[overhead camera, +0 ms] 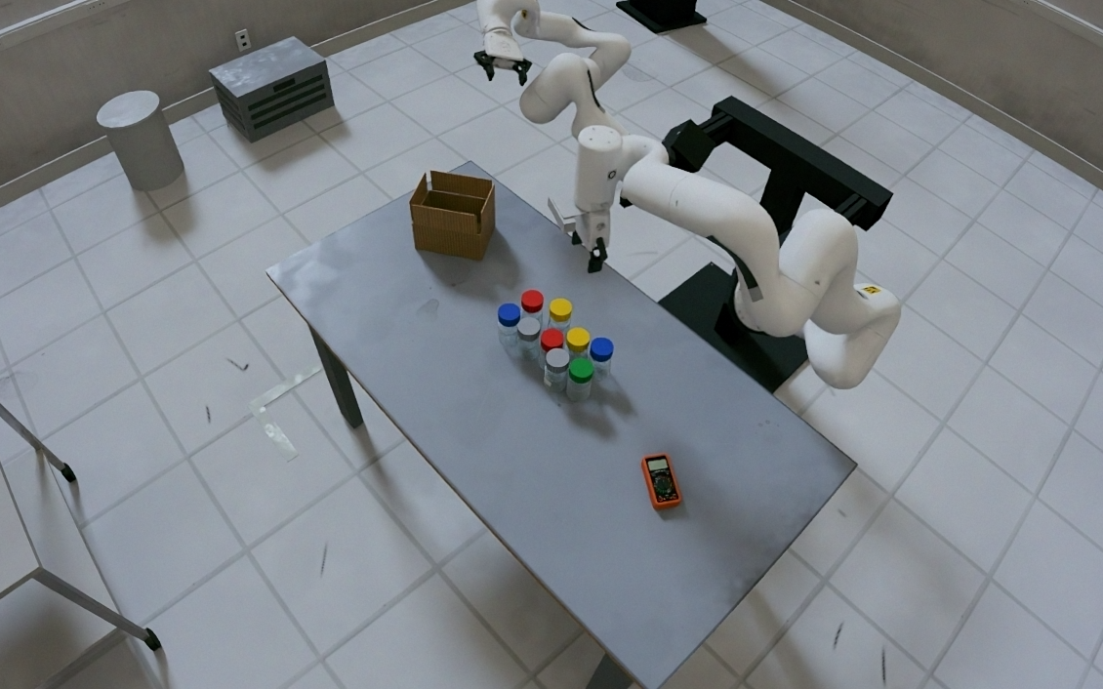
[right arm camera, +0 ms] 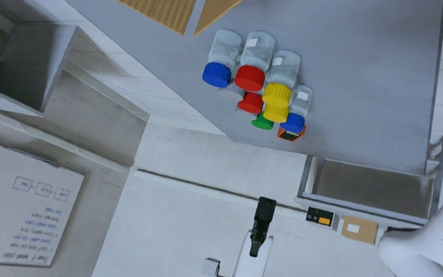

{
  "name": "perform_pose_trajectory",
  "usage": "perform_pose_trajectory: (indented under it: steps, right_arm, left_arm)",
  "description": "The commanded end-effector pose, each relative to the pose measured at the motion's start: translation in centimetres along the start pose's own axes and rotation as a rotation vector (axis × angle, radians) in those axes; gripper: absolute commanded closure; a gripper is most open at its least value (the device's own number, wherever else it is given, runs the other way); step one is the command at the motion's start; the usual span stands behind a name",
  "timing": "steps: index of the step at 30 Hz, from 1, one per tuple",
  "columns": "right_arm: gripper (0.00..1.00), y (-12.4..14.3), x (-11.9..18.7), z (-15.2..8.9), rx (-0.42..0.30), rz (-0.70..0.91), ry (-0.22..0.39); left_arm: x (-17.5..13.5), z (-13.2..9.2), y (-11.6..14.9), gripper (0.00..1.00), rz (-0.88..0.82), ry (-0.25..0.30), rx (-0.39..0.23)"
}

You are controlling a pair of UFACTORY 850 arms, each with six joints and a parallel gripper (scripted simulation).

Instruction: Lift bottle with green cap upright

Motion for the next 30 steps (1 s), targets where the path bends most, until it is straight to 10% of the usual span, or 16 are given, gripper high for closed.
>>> perform_pose_trajectory:
  steps: [1, 30]
  right_arm:
    - [0.00, 0.06, 0.28, -0.03, -0.016, 0.000, -0.007]
    - [0.00, 0.04, 0.54, -0.04, -0.008, 0.019, -0.028]
  left_arm:
    - [-0.01, -0.10, -0.03, 0.00, -0.001, 0.001, 0.002]
    - [-0.01, -0.10, -0.03, 0.00, -0.001, 0.001, 0.002]
Point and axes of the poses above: on each arm, the point where the finger pads meet when closed, its own z axis out along the fingers, its own x axis across the jaws, y = z × x, the point moved 10 cm from there along -z, back along the fingers, and after that the axes turned 12 degrees about z, right-handed, at the moved point
